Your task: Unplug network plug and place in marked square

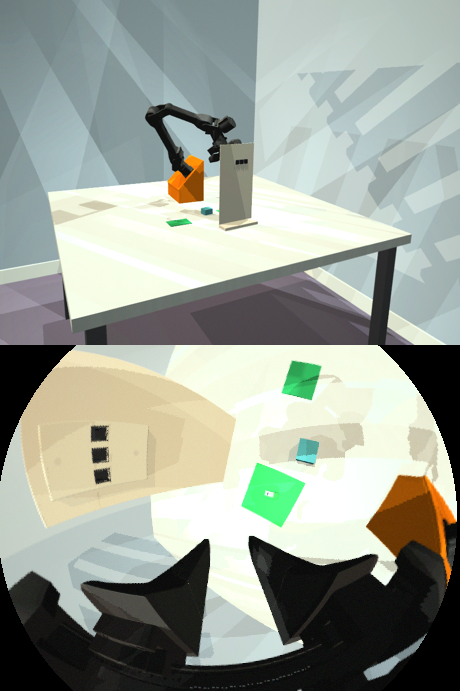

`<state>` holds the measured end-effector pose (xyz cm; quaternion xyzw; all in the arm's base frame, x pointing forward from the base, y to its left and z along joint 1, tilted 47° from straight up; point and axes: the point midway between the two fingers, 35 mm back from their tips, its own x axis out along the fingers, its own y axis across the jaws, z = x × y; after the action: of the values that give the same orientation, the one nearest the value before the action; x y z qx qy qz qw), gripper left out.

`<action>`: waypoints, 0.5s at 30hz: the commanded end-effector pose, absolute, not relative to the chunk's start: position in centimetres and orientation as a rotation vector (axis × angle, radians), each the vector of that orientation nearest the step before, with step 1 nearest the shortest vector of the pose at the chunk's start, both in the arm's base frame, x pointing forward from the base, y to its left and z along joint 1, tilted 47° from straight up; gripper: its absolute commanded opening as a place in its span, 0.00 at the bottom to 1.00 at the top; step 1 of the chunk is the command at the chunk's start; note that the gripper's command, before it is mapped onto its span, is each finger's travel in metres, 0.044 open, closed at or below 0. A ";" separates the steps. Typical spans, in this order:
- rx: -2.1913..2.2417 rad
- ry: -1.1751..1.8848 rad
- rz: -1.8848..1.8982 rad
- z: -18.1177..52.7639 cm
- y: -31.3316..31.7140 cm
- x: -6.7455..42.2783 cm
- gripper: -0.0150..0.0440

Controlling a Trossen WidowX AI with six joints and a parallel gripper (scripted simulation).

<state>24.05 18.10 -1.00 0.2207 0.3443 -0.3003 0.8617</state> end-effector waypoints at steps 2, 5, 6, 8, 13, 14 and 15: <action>0.466 0.716 -0.632 -0.3 18.5 23.9 0.56; 0.466 0.716 -0.632 -0.3 18.5 23.9 0.70; 0.466 0.716 -0.632 -0.3 18.5 23.9 0.74; 0.466 0.716 -0.632 -0.3 18.5 23.9 0.83; 0.466 0.716 -0.632 -0.3 18.5 23.9 1.00; 0.466 0.716 -0.632 -0.3 18.5 23.9 1.00; 0.466 0.716 -0.632 -0.3 18.5 23.9 1.00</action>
<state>23.87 18.49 -0.35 0.2211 0.3434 -0.3007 0.8618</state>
